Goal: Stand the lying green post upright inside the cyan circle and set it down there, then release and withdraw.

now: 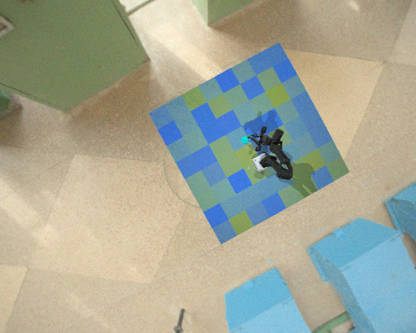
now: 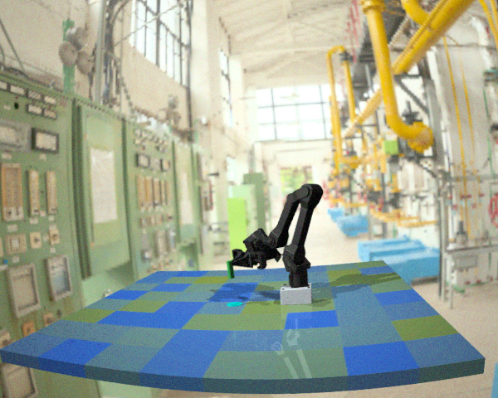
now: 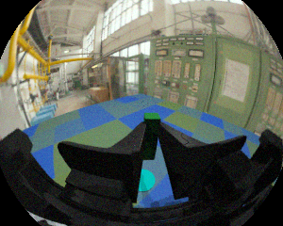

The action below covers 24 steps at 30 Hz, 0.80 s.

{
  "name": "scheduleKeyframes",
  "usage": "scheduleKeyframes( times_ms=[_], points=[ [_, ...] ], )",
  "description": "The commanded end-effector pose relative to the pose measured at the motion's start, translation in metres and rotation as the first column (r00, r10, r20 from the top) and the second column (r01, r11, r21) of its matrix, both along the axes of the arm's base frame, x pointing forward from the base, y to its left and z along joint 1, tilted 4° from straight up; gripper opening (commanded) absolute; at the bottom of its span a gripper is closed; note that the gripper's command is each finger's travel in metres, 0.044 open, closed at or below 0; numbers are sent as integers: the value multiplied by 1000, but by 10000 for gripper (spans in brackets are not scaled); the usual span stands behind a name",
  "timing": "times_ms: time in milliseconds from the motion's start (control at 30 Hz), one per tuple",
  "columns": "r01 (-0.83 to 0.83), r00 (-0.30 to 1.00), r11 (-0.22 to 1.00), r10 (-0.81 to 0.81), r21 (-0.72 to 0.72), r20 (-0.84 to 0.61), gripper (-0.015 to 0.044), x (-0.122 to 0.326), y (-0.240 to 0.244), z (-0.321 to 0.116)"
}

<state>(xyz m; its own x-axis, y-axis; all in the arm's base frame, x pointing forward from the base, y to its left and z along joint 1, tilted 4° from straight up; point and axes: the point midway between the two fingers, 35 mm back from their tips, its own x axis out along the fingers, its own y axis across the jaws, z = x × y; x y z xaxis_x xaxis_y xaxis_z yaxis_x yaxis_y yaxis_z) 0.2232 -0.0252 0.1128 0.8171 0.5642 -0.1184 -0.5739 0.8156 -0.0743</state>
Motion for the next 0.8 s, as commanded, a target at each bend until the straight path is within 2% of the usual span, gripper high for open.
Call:
scheduleKeyframes(
  times_ms=[0, 767],
  points=[
    [-3, 1000, 1000, 3, 5, -2, 22, 1, -1, -8],
    [-3, 1000, 1000, 3, 5, -3, 22, 4, -7, -44]
  ],
)
